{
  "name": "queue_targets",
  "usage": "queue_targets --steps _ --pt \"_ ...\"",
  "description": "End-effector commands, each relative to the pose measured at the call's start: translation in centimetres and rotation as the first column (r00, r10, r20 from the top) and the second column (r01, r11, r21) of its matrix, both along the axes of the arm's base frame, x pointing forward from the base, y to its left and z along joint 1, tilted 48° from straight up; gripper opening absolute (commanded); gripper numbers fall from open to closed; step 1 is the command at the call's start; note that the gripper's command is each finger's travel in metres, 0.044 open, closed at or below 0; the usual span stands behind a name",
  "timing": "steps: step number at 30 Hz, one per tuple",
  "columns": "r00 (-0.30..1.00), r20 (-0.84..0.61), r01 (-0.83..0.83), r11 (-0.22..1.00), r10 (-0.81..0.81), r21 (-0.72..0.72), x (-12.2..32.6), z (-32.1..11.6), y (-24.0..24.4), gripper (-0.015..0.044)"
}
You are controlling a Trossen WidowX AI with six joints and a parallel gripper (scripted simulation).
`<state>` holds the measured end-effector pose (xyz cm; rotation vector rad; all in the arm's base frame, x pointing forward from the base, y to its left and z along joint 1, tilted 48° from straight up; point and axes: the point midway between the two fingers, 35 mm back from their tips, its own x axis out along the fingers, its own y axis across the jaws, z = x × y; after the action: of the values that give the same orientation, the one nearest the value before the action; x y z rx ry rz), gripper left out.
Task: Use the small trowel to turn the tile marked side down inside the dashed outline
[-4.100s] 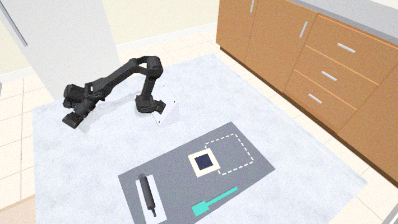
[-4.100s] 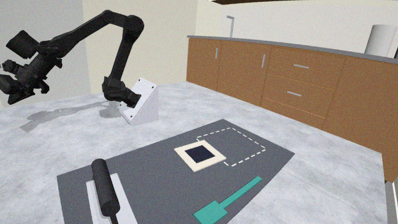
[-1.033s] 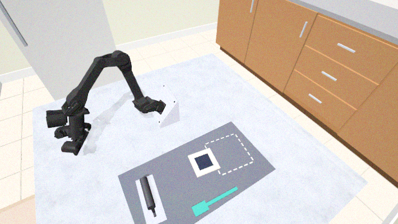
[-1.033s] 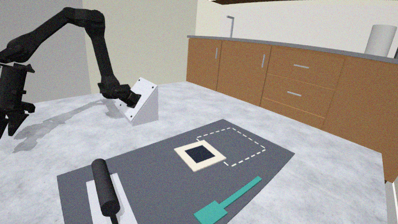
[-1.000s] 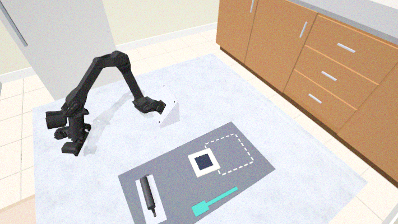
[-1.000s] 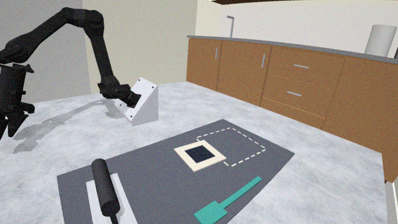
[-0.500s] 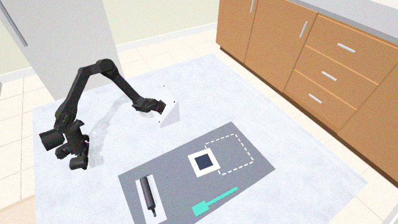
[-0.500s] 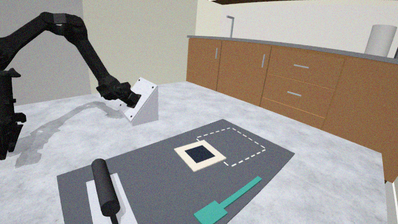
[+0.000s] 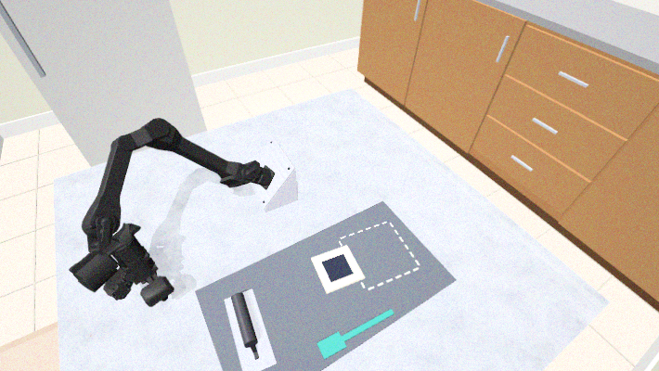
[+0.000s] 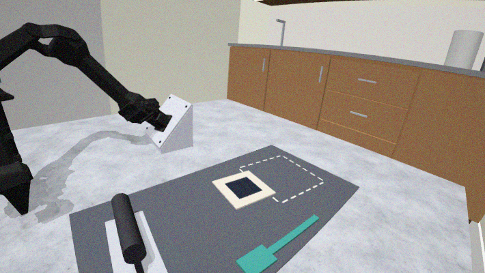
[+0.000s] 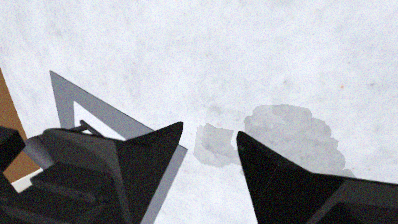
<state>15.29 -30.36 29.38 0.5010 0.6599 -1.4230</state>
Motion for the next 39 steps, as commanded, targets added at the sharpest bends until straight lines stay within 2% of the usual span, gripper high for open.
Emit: queue_targets --steps 1,10,21,28,39 --pt "0.996 -0.075 -0.055 0.998 0.057 0.033 2.0 -0.7 0.1 0.027" --pt "0.941 -0.256 -0.198 0.973 0.223 0.119 7.2 -2.3 1.7 0.027" --pt "0.787 -0.462 -0.345 0.913 0.409 0.22 13.1 -4.5 4.7 0.027" --pt "0.65 -0.572 -0.42 0.864 0.499 0.277 16.8 -6.1 7.4 0.027" --pt "0.358 -0.738 -0.502 0.785 0.572 0.364 21.3 -8.1 11.8 0.027"
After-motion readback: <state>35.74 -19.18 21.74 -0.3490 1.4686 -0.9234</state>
